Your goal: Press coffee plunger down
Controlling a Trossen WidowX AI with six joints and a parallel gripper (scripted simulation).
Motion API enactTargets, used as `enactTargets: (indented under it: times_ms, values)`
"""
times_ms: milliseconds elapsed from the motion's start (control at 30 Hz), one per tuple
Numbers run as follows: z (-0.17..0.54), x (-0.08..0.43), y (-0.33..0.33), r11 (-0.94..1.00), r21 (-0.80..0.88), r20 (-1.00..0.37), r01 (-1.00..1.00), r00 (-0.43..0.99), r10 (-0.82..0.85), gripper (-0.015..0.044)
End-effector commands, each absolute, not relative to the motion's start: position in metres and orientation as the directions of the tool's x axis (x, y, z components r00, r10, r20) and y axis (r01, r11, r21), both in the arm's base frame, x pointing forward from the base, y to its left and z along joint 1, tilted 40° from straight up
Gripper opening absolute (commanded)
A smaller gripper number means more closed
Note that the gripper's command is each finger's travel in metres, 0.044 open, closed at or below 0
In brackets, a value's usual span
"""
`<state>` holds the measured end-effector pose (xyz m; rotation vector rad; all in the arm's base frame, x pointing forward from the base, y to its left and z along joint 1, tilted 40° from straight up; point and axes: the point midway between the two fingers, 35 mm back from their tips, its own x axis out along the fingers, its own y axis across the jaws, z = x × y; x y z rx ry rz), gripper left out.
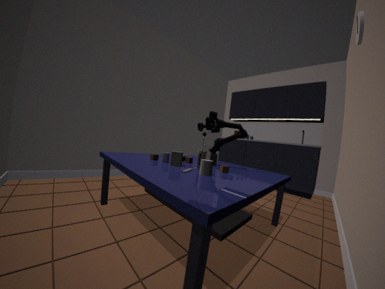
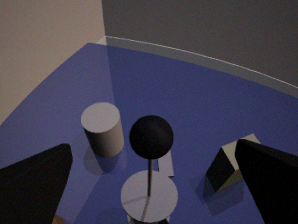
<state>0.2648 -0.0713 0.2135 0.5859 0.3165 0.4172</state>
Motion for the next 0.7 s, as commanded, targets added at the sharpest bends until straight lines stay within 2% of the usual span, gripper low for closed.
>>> enactTargets:
  times_ms: [0,667]
  values:
    - [0.210,0.266,-0.068,0.753,0.593,-0.172,-0.284,0.870,0.463,0.0440]
    - [0.205,0.294,-0.053,0.754,0.592,-0.170,-0.286,0.870,0.463,0.0440]
